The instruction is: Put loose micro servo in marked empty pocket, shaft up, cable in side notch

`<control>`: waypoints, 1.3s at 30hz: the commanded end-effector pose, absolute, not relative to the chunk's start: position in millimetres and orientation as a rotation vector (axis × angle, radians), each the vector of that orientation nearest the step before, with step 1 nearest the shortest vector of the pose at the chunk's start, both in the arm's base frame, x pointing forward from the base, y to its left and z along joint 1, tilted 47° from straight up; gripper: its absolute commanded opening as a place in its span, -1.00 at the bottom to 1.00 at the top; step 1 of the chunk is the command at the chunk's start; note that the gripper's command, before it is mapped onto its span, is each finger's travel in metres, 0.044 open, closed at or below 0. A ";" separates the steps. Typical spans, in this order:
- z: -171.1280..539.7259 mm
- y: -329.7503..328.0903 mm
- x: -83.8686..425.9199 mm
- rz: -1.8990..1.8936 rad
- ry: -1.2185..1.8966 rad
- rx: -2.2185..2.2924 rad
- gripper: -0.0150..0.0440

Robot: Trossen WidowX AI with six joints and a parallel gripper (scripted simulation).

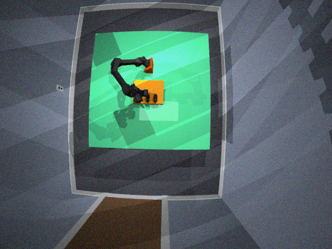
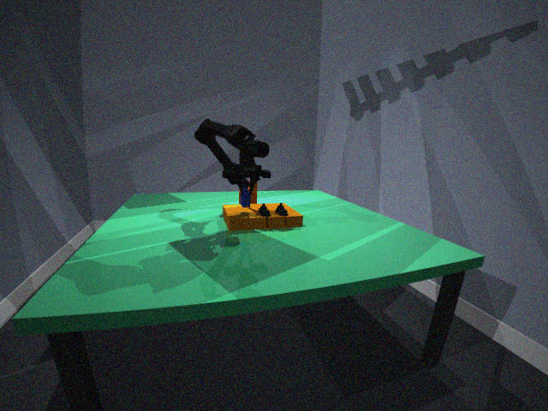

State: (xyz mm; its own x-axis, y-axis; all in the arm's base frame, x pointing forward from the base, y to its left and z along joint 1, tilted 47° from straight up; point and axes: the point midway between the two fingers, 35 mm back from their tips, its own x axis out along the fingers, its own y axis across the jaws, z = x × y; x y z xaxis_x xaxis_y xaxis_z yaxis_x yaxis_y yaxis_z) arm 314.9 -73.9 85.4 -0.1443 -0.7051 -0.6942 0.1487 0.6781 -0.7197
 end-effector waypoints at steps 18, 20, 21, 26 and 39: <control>78.5 -90.0 342.7 -0.792 1.544 -0.481 -0.49; 76.4 -92.3 342.2 -0.792 1.544 -0.481 -0.49; 75.3 -93.5 341.9 -0.793 1.544 -0.481 -0.49; 73.8 -95.2 341.5 -0.793 1.544 -0.481 -0.49; 71.6 -97.5 341.1 -0.793 1.544 -0.481 -0.49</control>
State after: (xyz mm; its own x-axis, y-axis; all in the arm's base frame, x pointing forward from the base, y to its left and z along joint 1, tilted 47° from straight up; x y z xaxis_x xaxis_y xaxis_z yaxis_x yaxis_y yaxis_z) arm 341.2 -95.4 72.5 -0.1424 -0.7062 -0.6935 0.1502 0.6771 -0.7204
